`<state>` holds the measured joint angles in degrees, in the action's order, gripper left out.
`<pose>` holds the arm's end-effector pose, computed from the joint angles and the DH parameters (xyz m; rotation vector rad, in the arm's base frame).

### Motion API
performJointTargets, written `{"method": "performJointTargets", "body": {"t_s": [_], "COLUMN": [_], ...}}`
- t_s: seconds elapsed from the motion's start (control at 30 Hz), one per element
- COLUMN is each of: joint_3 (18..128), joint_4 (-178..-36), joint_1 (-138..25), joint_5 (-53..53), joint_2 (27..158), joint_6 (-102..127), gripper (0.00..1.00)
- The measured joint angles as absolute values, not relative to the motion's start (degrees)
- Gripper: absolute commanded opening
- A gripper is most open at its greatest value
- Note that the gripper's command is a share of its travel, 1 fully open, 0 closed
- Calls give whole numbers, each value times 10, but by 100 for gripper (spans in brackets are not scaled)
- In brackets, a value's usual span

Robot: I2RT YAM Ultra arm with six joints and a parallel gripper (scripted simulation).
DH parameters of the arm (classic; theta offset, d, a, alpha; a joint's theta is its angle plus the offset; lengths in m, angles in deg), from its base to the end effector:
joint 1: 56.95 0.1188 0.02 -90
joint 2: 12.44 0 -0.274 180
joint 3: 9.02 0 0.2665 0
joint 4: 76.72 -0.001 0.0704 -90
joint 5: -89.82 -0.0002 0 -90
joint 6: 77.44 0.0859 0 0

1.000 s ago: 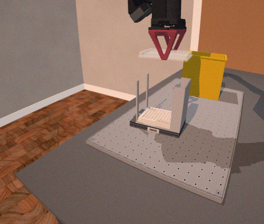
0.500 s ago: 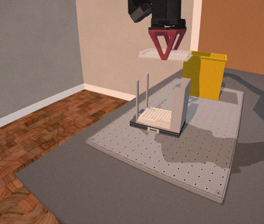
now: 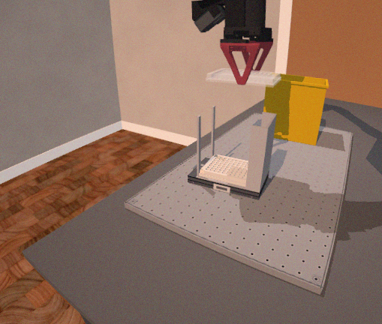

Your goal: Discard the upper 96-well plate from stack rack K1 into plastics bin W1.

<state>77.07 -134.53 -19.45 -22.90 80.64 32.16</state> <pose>0.3074 0.1953 0.2245 -0.2853 2.5524 -0.1787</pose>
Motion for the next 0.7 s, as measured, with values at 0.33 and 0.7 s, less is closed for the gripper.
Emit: {"method": "performJointTargets", "body": {"t_s": [0.33,0.7], "joint_3": [733,692], "joint_4": [-1331,-1319], "joint_1": [-235,-299], "joint_5": [-211,-183], "joint_2": [766,720], "joint_6": [282,228], "gripper": [0,0]}}
